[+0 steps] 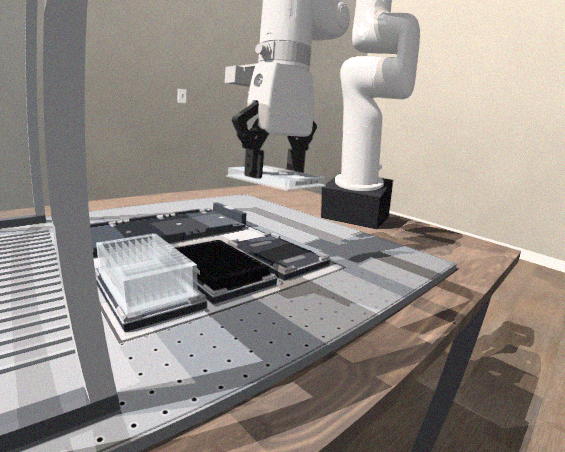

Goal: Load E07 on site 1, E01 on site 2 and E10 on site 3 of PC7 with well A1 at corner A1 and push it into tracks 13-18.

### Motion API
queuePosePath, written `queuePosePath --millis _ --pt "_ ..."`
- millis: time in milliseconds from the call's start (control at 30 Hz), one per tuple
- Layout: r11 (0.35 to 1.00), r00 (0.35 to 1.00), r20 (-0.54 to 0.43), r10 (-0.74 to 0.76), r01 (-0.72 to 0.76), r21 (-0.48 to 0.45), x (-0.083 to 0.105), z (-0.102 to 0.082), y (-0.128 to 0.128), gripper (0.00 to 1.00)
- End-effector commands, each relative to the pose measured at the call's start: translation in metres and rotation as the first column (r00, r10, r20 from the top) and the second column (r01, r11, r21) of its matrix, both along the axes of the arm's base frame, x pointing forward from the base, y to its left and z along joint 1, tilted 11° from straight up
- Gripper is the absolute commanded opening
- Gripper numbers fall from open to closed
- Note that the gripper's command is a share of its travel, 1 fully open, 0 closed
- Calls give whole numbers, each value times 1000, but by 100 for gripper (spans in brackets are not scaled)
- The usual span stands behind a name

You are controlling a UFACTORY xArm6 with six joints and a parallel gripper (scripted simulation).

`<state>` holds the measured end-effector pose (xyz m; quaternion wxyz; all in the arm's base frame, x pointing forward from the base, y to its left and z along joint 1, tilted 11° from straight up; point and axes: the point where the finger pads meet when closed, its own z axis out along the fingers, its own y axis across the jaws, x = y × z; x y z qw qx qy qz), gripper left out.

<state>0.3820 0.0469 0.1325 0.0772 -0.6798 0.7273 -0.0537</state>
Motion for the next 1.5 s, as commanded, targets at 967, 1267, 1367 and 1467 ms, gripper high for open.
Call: queuePosePath --millis 967,1267,1367,1467 --pt "545 559 -54 827 -822 -165 92 14 -118 0" --pt "273 297 -100 950 -941 -197 119 18 -153 0" --pt "209 234 -111 966 -957 -203 125 18 -161 0" --pt "143 171 -123 978 -968 -207 131 19 -169 0"
